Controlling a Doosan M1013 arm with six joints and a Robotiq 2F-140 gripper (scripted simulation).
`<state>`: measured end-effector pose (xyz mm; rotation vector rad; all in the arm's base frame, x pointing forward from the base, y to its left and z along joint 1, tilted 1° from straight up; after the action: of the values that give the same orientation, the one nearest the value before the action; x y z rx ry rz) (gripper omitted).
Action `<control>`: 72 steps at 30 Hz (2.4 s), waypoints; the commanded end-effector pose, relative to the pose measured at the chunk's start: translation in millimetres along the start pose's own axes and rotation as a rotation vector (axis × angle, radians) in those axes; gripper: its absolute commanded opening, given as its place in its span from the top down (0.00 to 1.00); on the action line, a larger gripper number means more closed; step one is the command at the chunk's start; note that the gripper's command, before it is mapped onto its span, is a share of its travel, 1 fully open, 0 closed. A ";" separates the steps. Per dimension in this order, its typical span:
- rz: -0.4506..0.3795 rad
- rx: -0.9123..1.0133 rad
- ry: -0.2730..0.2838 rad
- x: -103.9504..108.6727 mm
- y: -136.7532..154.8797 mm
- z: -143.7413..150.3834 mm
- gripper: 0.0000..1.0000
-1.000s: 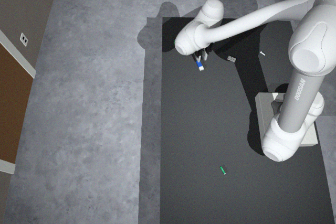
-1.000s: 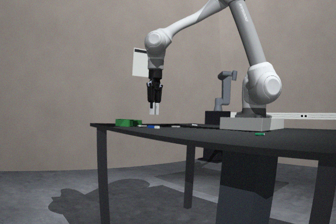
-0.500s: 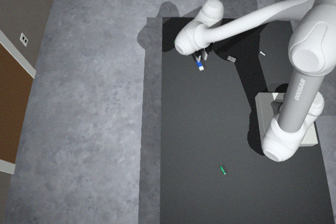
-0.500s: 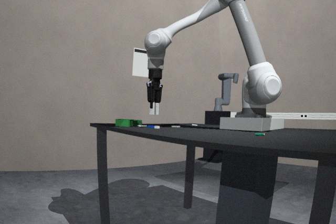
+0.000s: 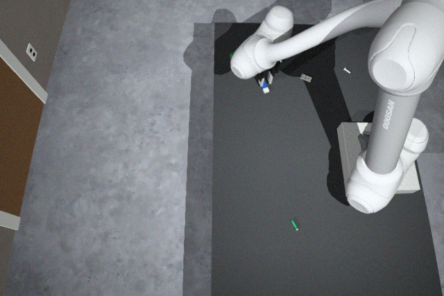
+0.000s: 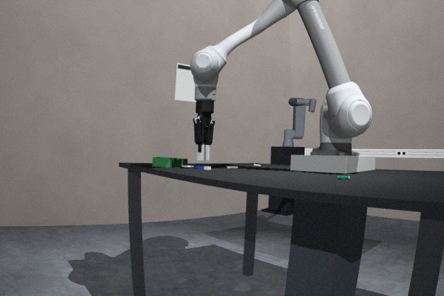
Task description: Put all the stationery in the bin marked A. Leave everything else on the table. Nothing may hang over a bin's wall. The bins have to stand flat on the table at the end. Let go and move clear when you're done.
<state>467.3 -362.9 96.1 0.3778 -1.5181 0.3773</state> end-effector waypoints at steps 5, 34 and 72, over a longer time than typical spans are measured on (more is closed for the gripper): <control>0.001 0.000 -0.001 -22.6 -0.5 -0.3 0.69; 0.001 0.000 -0.001 -34.6 -0.4 -0.2 0.80; 0.001 0.000 -0.001 5.4 -0.4 -0.2 0.80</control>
<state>467.4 -363.0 95.9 0.3776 -1.5183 0.3775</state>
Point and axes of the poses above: the point where the finger pads meet when closed, its own x axis back along the fingers, its own z axis across the jaws, y = z × x, the point moved 10 cm from there along x, back along the fingers, and after that the axes turned 8 degrees about x, right-handed, at the moved point
